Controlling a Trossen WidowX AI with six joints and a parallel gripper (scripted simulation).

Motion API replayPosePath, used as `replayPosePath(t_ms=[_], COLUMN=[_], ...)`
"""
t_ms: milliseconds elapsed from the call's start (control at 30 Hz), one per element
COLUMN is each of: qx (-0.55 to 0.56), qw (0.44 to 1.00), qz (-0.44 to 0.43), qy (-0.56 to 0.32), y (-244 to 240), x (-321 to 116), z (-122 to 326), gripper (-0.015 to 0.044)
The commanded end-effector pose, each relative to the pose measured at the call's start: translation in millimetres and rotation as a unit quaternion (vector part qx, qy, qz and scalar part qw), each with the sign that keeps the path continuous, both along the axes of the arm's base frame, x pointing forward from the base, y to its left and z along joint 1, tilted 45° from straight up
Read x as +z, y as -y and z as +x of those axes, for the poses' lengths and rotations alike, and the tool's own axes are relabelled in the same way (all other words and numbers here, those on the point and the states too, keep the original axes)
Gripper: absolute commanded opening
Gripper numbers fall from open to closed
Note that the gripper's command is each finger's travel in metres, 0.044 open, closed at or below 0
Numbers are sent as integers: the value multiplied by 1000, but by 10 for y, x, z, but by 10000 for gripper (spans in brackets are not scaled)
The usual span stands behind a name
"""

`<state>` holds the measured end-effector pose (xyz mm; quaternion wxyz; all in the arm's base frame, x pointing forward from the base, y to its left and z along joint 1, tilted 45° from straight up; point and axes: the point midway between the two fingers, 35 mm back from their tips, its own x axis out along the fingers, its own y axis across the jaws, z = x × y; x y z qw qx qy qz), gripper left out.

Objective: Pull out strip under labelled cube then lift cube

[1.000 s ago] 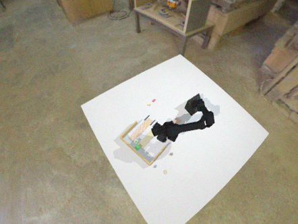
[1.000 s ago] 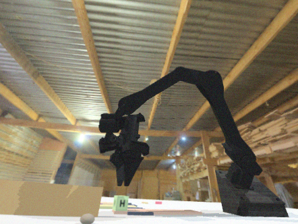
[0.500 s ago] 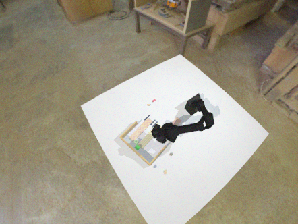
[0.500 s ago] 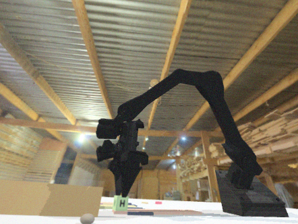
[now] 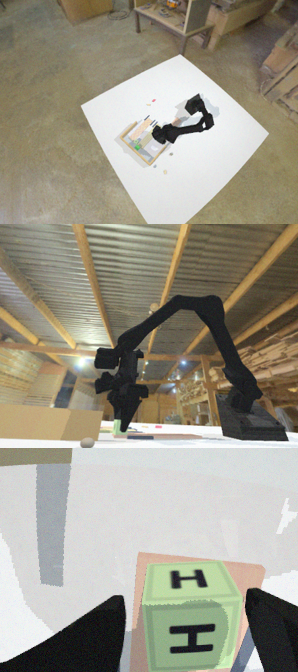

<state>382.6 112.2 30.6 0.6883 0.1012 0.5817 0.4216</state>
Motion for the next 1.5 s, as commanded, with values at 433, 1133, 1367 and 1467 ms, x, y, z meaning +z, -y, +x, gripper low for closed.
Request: replayPosePath(t_ms=[433, 1133, 1367, 1467], qx=[0, -3, -3, -3], qw=[1000, 1000, 1000, 1000], qz=[0, 1, 1, 1], qy=[0, -5, -5, -5], y=[32, 465, 504, 532], x=[15, 175, 139, 166], z=[-27, -687, -885, -881], gripper=[0, 0, 0, 0])
